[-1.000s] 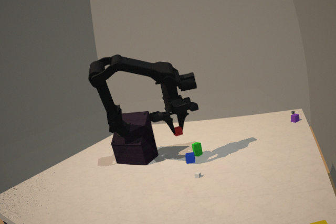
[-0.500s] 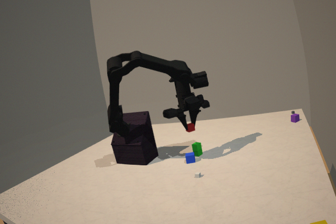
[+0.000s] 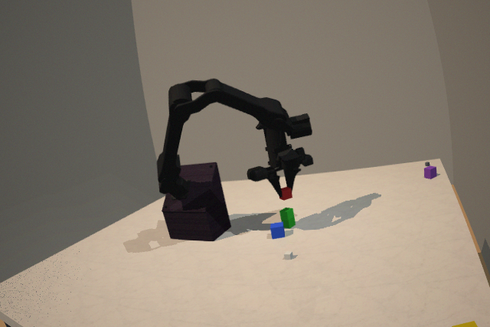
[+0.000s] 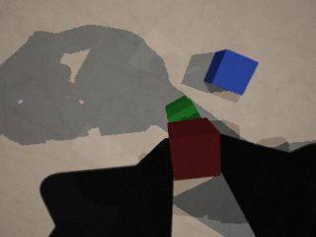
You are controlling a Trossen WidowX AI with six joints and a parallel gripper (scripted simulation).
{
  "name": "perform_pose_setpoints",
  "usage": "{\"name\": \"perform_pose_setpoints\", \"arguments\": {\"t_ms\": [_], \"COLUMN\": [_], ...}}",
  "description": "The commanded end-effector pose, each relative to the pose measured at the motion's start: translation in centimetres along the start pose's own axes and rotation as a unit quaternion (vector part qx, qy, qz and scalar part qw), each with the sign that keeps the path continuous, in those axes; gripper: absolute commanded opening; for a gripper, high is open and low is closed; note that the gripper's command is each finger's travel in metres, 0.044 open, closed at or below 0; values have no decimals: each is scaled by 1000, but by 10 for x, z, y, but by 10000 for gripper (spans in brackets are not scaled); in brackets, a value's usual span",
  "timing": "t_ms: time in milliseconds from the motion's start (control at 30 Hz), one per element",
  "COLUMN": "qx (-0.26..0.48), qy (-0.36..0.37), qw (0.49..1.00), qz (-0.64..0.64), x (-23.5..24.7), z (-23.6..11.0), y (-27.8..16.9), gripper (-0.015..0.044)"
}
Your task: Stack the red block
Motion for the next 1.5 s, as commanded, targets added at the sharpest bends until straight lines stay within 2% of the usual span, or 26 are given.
{"name": "perform_pose_setpoints", "arguments": {"t_ms": [0,300,1467], "qx": [-1,-2,-2], "qy": [-4,-5,-4], "qw": [1000,1000,1000], "qz": [-5,-5,-5], "x": [-1,-2,-2], "z": [7,37,35], "y": [-2,-3,-3], "gripper": [0,0,0]}}
Point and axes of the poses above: the point midway between the two fingers, 35 mm back from their tips, its own z axis out along the fingers, its own x axis across the jaws, y = z × x, the point moved 6 cm from there along -z, back along the fingers, and after that the axes turned 10 degrees about -z, right-handed, at the moved point
